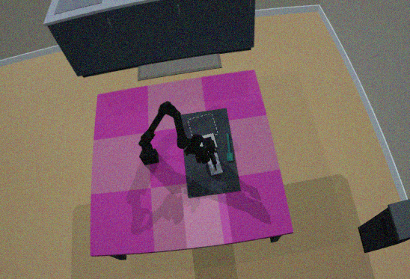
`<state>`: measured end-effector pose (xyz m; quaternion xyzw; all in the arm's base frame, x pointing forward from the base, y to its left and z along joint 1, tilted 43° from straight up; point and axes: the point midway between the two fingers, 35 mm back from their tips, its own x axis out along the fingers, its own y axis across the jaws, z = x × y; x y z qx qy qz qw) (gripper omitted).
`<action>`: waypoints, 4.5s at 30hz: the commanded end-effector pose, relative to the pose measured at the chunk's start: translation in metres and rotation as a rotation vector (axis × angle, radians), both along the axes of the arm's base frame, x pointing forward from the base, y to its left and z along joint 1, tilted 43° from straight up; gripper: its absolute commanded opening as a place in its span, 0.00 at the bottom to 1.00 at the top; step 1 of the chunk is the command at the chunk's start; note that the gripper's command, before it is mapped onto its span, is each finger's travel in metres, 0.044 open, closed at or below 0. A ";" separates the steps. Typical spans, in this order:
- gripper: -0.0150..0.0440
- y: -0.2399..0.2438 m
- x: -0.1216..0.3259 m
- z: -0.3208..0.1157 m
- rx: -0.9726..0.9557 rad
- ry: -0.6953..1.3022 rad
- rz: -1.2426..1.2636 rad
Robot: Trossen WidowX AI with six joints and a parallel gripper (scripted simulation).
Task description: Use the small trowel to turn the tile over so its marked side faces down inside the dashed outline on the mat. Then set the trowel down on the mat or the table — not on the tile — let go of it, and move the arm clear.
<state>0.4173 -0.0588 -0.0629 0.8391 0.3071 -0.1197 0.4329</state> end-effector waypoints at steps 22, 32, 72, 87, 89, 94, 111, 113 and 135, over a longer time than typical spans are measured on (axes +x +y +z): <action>0.25 0.015 -0.001 0.023 0.063 -0.010 0.014; 0.25 0.004 -0.002 0.041 0.105 -0.009 0.017; 0.25 0.045 -0.009 0.127 0.107 -0.007 0.017; 0.25 0.012 -0.006 0.118 0.102 -0.004 0.018; 0.25 0.000 -0.006 0.115 0.102 -0.005 0.018; 0.25 -0.015 -0.006 0.111 0.104 -0.008 0.017; 0.25 -0.015 -0.006 0.111 0.104 -0.008 0.017; 0.25 -0.015 -0.006 0.111 0.104 -0.008 0.017; 0.25 -0.013 -0.007 0.110 0.109 0.000 0.017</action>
